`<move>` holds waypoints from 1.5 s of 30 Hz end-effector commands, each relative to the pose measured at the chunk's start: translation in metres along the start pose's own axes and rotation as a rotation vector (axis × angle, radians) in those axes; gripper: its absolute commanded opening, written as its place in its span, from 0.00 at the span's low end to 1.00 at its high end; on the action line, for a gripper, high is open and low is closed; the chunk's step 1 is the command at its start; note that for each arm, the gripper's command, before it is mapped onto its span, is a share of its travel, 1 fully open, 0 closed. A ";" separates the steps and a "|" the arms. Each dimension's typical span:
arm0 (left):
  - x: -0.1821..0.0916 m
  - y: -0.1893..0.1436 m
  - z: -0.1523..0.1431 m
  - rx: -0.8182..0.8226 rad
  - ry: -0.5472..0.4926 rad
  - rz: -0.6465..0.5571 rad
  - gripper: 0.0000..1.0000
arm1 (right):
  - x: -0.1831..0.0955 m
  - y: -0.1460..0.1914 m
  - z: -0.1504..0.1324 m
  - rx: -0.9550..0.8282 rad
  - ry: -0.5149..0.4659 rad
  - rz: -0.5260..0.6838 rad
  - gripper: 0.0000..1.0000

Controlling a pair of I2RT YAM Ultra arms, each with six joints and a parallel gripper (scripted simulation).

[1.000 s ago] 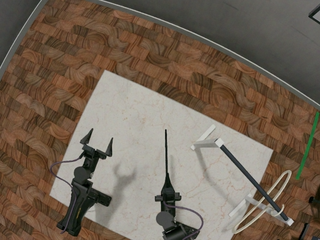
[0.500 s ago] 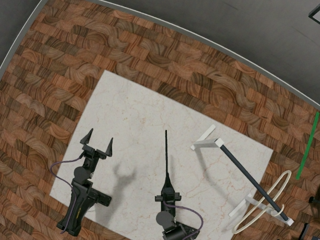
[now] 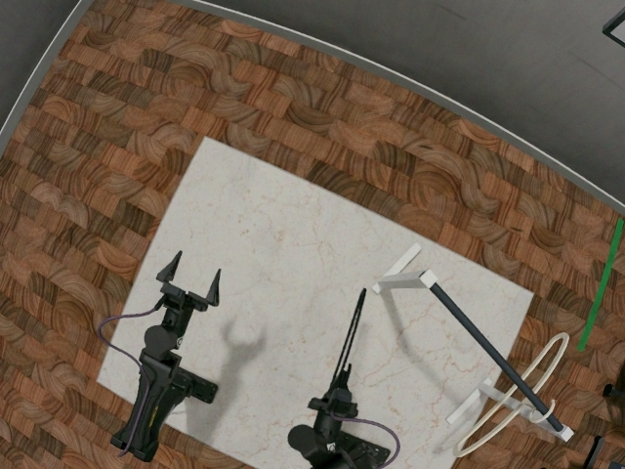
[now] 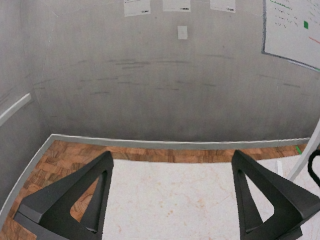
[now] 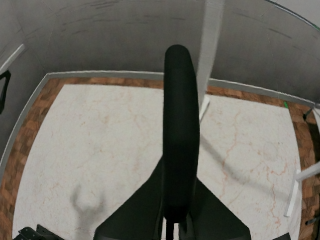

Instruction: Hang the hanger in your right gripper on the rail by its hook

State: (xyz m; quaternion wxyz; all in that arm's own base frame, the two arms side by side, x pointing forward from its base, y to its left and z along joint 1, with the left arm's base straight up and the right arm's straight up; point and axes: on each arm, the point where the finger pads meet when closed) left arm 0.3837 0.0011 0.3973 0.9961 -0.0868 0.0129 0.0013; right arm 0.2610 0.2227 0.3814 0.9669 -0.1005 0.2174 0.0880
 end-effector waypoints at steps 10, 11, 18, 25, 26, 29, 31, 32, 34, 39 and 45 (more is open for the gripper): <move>-0.002 -0.002 0.010 -0.001 -0.025 -0.005 1.00 | -0.022 -0.100 -0.018 0.118 -0.033 -0.443 0.02; -0.002 -0.002 0.010 -0.001 -0.025 -0.005 1.00 | -0.022 -0.100 -0.018 0.118 -0.033 -0.443 0.02; -0.002 -0.002 0.010 -0.001 -0.025 -0.005 1.00 | -0.026 -0.103 -0.016 0.108 -0.024 -0.447 0.02; -0.002 -0.002 0.010 -0.001 -0.025 -0.005 1.00 | -0.035 -0.104 -0.002 0.094 -0.026 -0.449 0.02; -0.002 -0.002 0.010 -0.001 -0.025 -0.005 1.00 | -0.036 -0.104 0.000 0.094 -0.027 -0.448 0.02; -0.002 -0.002 0.010 -0.001 -0.025 -0.005 1.00 | -0.037 -0.104 0.003 0.095 -0.028 -0.446 0.02; -0.002 -0.002 0.010 -0.001 -0.025 -0.005 1.00 | -0.039 -0.103 0.007 0.100 -0.032 -0.443 0.02; -0.002 -0.002 0.010 -0.001 -0.025 -0.005 1.00 | -0.039 -0.102 0.010 0.108 -0.036 -0.440 0.02; -0.002 -0.002 0.010 -0.001 -0.025 -0.005 1.00 | -0.040 -0.102 0.014 0.120 -0.042 -0.436 0.02; -0.002 -0.002 0.010 -0.001 -0.025 -0.005 1.00 | -0.040 -0.101 0.017 0.129 -0.047 -0.435 0.02; -0.002 -0.002 0.010 -0.001 -0.025 -0.005 1.00 | -0.052 -0.110 0.022 0.127 -0.064 -0.417 0.02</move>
Point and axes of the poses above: on each arm, the point where the finger pads meet when closed, its own x axis out along the fingers, its own y axis across the jaws, z = x × y, and after that the axes turned 10 degrees about -x, right-handed
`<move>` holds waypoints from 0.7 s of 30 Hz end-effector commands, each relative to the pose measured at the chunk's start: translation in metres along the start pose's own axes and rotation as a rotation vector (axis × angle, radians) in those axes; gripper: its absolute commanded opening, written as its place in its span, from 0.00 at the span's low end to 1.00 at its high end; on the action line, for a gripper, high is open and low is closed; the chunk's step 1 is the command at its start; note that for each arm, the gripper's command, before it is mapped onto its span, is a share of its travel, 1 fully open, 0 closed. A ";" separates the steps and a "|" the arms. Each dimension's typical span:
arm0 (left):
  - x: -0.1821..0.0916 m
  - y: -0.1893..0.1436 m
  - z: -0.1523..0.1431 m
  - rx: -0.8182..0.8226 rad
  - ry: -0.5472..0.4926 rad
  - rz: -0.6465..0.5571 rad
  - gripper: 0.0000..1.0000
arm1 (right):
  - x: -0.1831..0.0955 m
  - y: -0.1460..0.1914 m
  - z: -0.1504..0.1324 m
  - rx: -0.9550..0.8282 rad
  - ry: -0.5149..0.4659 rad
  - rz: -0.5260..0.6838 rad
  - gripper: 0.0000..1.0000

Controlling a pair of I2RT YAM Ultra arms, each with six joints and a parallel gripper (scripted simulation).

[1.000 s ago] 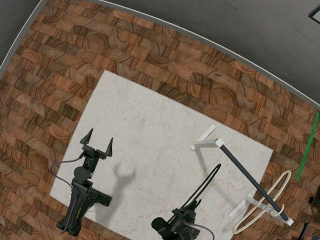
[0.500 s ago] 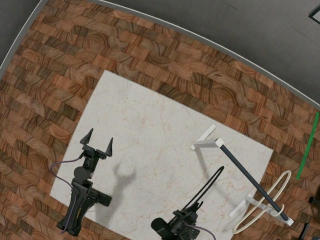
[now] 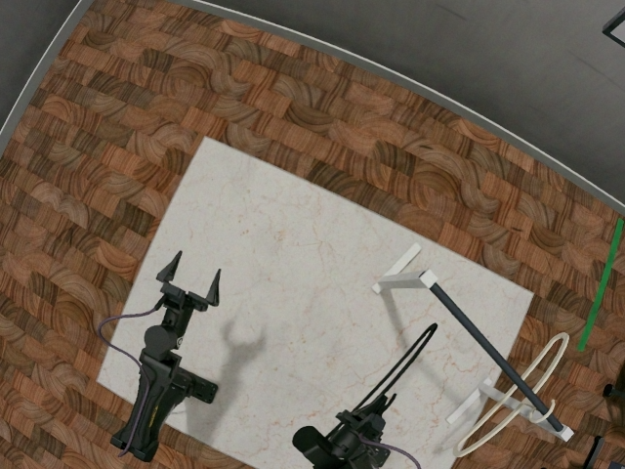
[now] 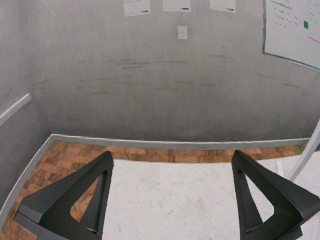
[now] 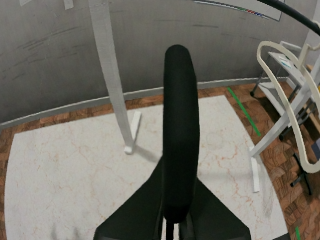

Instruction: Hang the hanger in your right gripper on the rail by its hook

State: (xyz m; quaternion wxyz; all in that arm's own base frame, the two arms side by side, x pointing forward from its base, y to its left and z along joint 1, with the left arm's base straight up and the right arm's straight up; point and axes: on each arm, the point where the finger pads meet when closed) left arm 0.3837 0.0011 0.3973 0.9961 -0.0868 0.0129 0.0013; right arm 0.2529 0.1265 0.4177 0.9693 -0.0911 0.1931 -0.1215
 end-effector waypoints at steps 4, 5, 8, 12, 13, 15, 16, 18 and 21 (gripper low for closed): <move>-0.002 -0.002 0.010 -0.001 -0.025 -0.005 1.00 | -0.011 -0.022 0.019 0.033 -0.048 -0.002 0.02; -0.002 -0.002 0.010 -0.001 -0.025 -0.005 1.00 | -0.010 -0.024 0.020 0.035 -0.045 -0.007 0.02; -0.002 -0.002 0.010 -0.001 -0.025 -0.005 1.00 | -0.009 -0.031 0.022 0.035 -0.041 -0.013 0.02; -0.002 -0.002 0.010 -0.001 -0.025 -0.005 1.00 | -0.007 -0.044 0.027 0.035 -0.027 -0.024 0.02; -0.002 -0.002 0.010 -0.001 -0.025 -0.005 1.00 | -0.005 -0.048 0.028 0.035 -0.017 -0.025 0.02; -0.002 -0.002 0.010 -0.001 -0.025 -0.005 1.00 | -0.003 -0.057 0.031 0.035 -0.005 -0.035 0.02; -0.002 -0.002 0.010 -0.001 -0.025 -0.005 1.00 | 0.000 -0.058 0.033 0.027 0.005 -0.043 0.02; -0.002 -0.002 0.010 -0.001 -0.025 -0.005 1.00 | 0.000 -0.058 0.033 0.027 0.005 -0.043 0.02; -0.002 -0.002 0.010 -0.001 -0.025 -0.005 1.00 | 0.007 -0.072 0.037 0.090 -0.045 -0.137 0.02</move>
Point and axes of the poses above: on each arm, the point where the finger pads meet when closed, its own x axis out along the fingers, its own y axis across the jaws, z = x × y, and after that the axes turned 10 degrees about -x, right-handed
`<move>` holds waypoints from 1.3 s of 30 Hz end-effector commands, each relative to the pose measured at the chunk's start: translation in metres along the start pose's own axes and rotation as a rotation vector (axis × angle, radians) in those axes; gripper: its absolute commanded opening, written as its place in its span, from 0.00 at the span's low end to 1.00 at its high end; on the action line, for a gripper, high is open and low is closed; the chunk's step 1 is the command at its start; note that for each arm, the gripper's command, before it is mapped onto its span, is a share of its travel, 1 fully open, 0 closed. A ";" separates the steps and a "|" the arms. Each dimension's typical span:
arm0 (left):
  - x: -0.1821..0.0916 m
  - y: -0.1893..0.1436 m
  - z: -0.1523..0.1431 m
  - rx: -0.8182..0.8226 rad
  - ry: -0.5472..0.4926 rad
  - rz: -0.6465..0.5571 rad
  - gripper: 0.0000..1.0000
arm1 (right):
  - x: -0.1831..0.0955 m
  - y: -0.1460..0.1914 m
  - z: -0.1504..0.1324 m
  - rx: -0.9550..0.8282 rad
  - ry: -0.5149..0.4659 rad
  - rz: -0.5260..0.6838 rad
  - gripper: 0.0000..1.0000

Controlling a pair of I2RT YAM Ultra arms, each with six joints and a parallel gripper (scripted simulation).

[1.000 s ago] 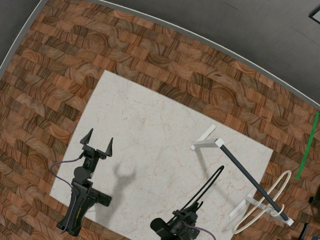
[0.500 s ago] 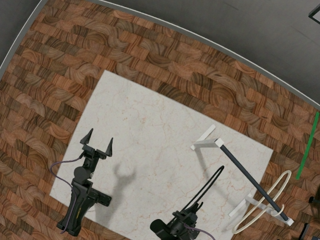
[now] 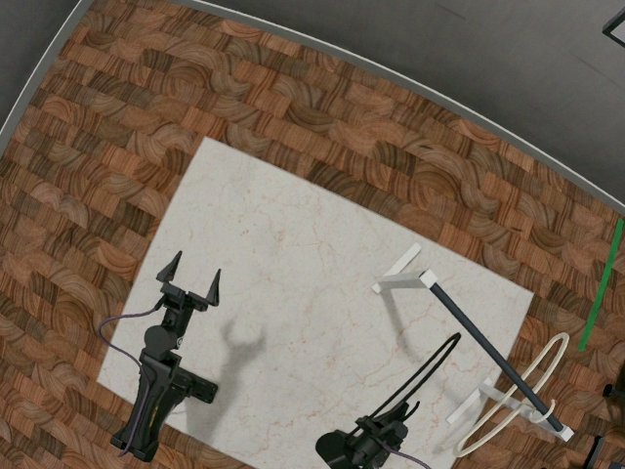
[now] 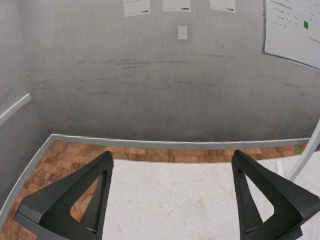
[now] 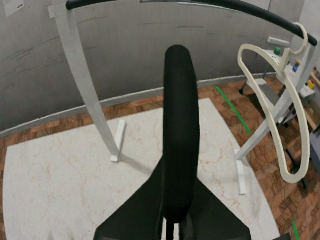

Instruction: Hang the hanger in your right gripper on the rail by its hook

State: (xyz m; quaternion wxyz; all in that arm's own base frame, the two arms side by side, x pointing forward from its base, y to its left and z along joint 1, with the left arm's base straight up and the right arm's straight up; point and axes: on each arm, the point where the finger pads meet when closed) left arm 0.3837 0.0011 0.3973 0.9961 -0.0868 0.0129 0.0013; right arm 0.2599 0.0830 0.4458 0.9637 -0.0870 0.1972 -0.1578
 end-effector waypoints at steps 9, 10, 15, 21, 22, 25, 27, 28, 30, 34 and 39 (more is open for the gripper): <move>-0.002 -0.002 0.010 -0.001 -0.025 -0.005 1.00 | 0.039 -0.074 0.032 0.137 -0.046 -0.142 0.02; -0.002 -0.002 0.010 -0.001 -0.025 -0.005 1.00 | 0.044 -0.079 0.034 0.141 -0.040 -0.147 0.02; -0.002 -0.002 0.010 -0.001 -0.025 -0.005 1.00 | 0.058 -0.099 0.046 0.159 -0.047 -0.152 0.02; -0.002 -0.002 0.010 -0.001 -0.025 -0.005 1.00 | 0.092 -0.129 0.067 0.158 -0.051 -0.164 0.02; -0.002 -0.002 0.010 -0.001 -0.025 -0.005 1.00 | 0.097 -0.136 0.070 0.157 -0.055 -0.166 0.02; -0.002 -0.002 0.010 -0.001 -0.025 -0.005 1.00 | 0.112 -0.156 0.086 0.141 -0.089 -0.155 0.02; -0.002 -0.002 0.010 -0.001 -0.025 -0.005 1.00 | 0.122 -0.160 0.087 0.117 -0.073 -0.123 0.02; -0.002 -0.002 0.010 -0.001 -0.025 -0.005 1.00 | 0.127 -0.161 0.087 0.105 -0.064 -0.099 0.02; -0.002 -0.002 0.010 -0.001 -0.025 -0.005 1.00 | 0.131 -0.161 0.088 0.095 -0.054 -0.074 0.02; -0.002 -0.002 0.010 -0.001 -0.025 -0.005 1.00 | 0.142 -0.160 0.084 0.069 -0.011 -0.001 0.02; -0.002 -0.002 0.010 -0.001 -0.025 -0.005 1.00 | 0.146 -0.160 0.084 0.063 -0.001 0.025 0.02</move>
Point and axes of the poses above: on each arm, the point where the finger pads meet when closed, its own x axis out along the fingers, its own y axis across the jaws, z = x × y, and after that the axes turned 10 degrees about -x, right-handed
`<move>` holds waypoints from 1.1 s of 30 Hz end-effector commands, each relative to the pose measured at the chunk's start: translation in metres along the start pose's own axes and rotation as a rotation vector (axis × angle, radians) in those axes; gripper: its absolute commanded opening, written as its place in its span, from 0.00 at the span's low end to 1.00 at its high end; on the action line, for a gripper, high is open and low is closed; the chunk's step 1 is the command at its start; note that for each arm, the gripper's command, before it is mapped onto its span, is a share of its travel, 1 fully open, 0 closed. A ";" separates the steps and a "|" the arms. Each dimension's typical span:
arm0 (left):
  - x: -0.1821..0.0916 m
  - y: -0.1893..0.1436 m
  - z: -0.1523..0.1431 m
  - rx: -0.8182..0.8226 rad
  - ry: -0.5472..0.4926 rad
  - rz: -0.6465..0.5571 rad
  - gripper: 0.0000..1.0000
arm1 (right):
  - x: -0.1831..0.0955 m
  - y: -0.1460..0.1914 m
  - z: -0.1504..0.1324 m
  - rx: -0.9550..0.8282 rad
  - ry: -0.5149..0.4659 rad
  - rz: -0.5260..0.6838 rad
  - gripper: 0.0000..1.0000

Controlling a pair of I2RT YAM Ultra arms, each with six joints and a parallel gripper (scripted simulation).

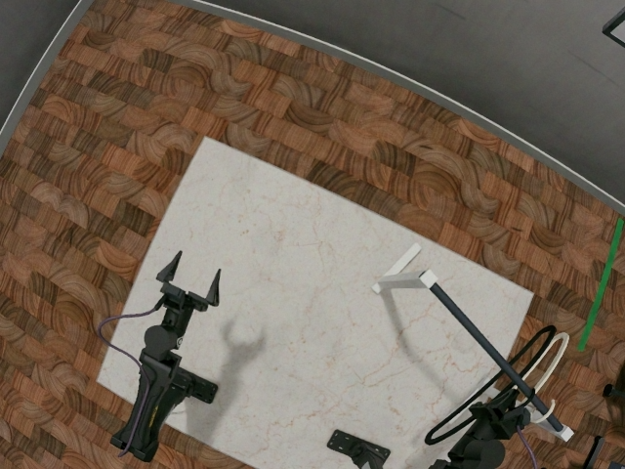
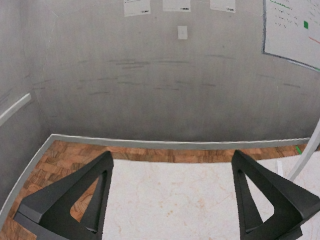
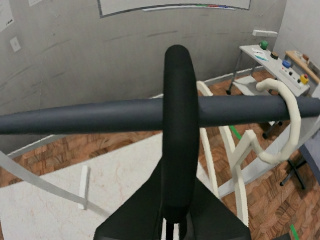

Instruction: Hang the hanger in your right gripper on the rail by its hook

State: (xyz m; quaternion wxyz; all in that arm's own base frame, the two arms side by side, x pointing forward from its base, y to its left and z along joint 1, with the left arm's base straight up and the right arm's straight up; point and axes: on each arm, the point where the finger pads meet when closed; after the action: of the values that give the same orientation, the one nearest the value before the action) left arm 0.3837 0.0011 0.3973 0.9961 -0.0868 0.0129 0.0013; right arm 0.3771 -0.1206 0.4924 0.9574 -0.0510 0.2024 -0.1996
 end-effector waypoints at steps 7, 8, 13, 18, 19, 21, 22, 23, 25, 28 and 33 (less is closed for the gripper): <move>-0.002 -0.002 0.010 -0.001 -0.025 -0.005 1.00 | -0.010 0.010 0.014 -0.021 -0.029 0.093 0.02; -0.002 -0.002 0.010 -0.001 -0.025 -0.005 1.00 | -0.010 0.010 0.014 -0.021 -0.029 0.093 0.02; -0.002 -0.002 0.010 -0.001 -0.025 -0.005 1.00 | -0.010 0.010 0.017 -0.014 -0.041 0.091 0.02; -0.002 -0.002 0.010 -0.001 -0.025 -0.005 1.00 | -0.012 0.010 0.016 -0.014 -0.039 0.089 0.02; -0.002 -0.002 0.010 -0.001 -0.025 -0.005 1.00 | -0.012 0.010 0.016 -0.014 -0.039 0.089 0.02; -0.002 -0.002 0.010 -0.001 -0.025 -0.005 1.00 | -0.012 0.010 0.016 -0.014 -0.039 0.089 0.02; -0.002 -0.002 0.010 -0.001 -0.025 -0.005 1.00 | -0.012 0.010 0.016 -0.014 -0.039 0.089 0.02; -0.002 -0.002 0.010 -0.001 -0.025 -0.005 1.00 | -0.012 0.010 0.016 -0.014 -0.039 0.089 0.02; -0.002 -0.002 0.010 -0.001 -0.025 -0.005 1.00 | -0.012 0.010 0.016 -0.014 -0.039 0.089 0.02; -0.002 -0.002 0.010 -0.001 -0.025 -0.005 1.00 | -0.012 0.010 0.016 -0.014 -0.039 0.089 0.02; -0.002 -0.002 0.010 -0.001 -0.025 -0.005 1.00 | -0.012 0.008 0.027 -0.008 -0.089 0.082 0.02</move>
State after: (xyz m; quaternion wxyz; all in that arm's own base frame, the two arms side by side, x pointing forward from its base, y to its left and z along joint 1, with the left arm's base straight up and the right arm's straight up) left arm 0.3837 0.0011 0.3973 0.9961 -0.0868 0.0129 0.0013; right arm 0.3793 -0.1047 0.4944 0.9648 -0.0507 0.2098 -0.1503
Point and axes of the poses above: on each arm, the point where the finger pads meet when closed, its own x axis out along the fingers, its own y axis across the jaws, z = x × y, and after that the axes turned 10 degrees about -x, right-handed
